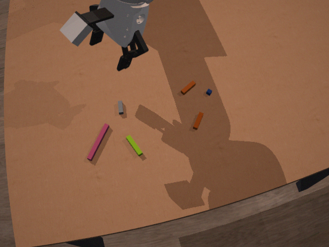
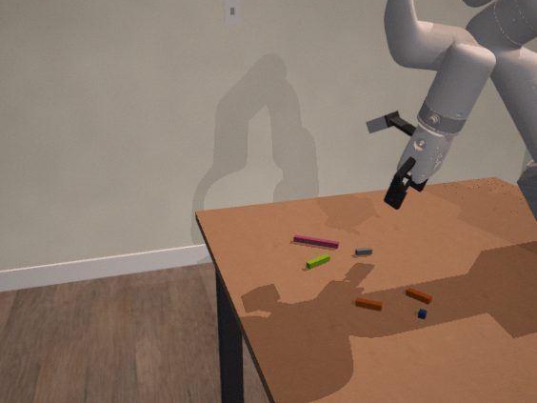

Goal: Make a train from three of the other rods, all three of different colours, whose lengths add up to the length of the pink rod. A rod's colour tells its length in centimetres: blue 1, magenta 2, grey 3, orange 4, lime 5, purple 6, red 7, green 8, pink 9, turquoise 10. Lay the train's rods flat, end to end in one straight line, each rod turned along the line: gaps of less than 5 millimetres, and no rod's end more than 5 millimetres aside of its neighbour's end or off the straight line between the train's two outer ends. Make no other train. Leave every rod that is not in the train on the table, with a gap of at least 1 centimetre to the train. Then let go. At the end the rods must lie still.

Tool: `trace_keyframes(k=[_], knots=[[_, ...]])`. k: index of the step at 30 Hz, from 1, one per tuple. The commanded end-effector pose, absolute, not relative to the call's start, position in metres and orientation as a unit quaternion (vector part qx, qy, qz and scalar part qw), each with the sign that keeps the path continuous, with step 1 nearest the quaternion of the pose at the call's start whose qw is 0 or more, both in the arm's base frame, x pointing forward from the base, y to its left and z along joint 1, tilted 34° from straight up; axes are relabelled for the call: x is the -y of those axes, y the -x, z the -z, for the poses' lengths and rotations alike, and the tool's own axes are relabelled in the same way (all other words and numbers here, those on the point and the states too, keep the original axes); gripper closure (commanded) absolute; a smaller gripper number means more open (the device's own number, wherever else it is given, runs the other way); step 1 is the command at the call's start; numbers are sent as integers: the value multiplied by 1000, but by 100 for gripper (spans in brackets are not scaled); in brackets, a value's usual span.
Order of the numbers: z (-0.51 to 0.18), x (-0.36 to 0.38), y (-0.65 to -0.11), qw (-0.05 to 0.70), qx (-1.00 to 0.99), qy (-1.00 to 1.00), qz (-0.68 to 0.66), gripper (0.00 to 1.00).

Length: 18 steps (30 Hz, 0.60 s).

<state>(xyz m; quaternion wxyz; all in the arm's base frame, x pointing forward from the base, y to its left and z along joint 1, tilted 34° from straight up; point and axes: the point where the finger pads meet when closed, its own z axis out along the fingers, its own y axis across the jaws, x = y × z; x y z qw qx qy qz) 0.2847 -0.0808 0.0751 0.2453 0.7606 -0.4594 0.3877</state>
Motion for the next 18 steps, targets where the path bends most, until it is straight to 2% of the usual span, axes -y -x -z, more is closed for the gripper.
trace_keyframes(k=[1, 18], knots=[[-68, 85, -297, 214, 440, -800, -346, 0], [-54, 94, -325, 149, 381, -875, -258, 0]])
